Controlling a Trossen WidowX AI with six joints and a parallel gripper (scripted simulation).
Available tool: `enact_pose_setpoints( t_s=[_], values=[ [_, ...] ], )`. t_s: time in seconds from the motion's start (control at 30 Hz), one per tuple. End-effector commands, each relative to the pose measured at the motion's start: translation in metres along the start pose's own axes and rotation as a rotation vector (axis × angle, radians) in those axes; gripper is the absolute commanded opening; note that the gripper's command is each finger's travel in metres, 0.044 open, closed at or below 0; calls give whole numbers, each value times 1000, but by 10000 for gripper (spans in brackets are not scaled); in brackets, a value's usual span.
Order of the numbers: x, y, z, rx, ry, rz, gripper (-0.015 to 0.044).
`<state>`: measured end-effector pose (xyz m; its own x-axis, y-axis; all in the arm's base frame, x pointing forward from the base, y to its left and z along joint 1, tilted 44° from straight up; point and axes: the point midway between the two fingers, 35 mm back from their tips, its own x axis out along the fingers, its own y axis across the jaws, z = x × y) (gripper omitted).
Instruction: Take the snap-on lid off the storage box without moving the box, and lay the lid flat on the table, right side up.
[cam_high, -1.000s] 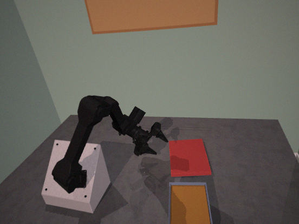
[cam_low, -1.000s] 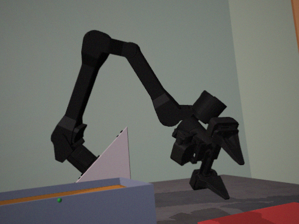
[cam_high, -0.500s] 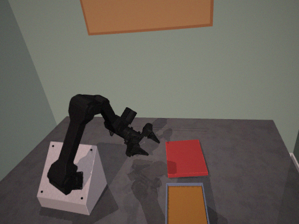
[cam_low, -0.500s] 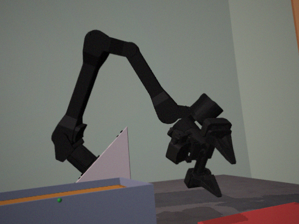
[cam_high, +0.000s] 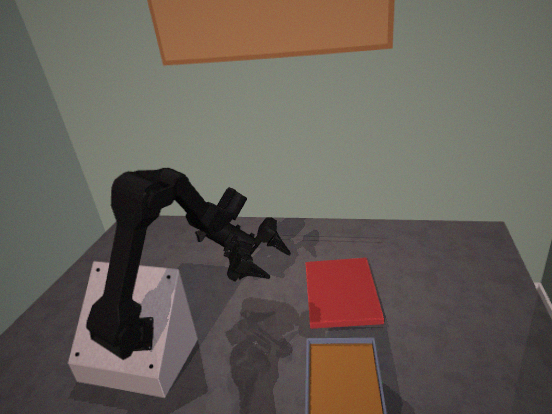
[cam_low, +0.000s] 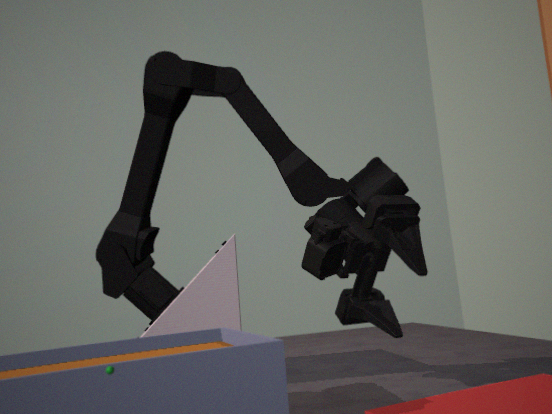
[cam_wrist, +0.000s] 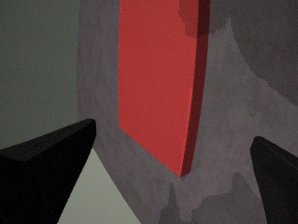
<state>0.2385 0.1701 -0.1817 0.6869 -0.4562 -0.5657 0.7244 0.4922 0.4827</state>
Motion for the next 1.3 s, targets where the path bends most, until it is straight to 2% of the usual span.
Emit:
enact_pose_setpoints(
  t_s=[0.0, 0.73, 1.27],
  values=[
    [-7, 4, 0, 4, 2, -3, 440],
    [-45, 25, -1, 4, 4, -4, 440],
    [-42, 24, -1, 4, 4, -4, 440]
  ],
)
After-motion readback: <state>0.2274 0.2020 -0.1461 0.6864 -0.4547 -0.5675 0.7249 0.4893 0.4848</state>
